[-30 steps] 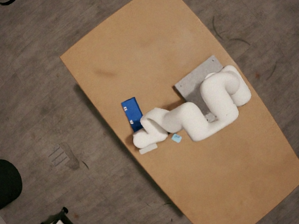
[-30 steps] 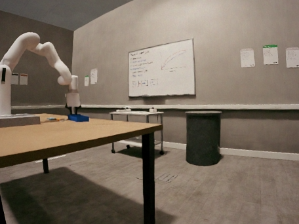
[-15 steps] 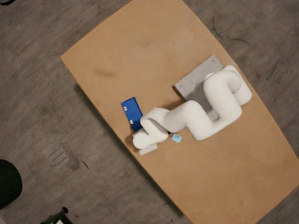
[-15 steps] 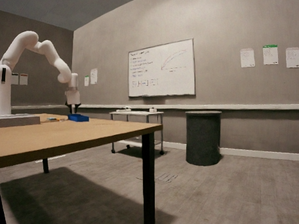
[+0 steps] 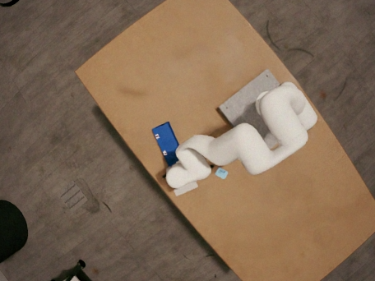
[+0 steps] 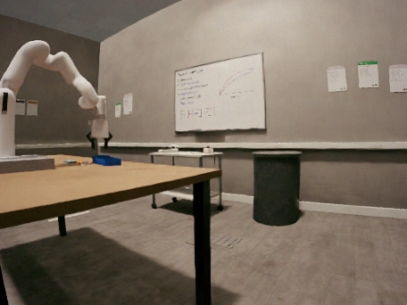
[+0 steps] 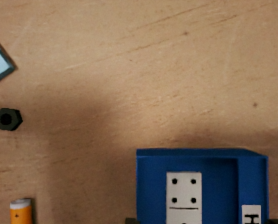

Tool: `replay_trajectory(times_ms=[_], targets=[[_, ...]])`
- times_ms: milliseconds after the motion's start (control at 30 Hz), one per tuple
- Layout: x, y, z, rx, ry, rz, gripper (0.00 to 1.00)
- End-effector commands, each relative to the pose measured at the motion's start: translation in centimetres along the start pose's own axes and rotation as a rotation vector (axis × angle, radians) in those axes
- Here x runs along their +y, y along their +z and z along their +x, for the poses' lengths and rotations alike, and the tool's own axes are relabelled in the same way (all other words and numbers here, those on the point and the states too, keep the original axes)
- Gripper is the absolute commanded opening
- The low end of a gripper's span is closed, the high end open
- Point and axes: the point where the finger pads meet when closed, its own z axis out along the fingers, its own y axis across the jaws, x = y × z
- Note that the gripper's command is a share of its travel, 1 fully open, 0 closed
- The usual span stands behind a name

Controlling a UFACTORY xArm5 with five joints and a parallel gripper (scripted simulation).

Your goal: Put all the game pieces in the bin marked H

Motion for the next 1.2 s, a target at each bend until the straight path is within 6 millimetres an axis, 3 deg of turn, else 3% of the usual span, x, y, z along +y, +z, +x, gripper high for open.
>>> replay_trajectory(times_ms=[0, 100, 1067, 1167], targets=[[0.2, -2.1, 0.1, 0.001, 0.000, -0.006, 1.00], [0.2, -2.5, 0.1, 0.001, 0.000, -0.006, 1.00], [0.1, -13.3, 0.1, 0.001, 0.000, -0.006, 1.00], [0.1, -13.3, 0.1, 0.001, 0.000, -0.006, 1.00]])
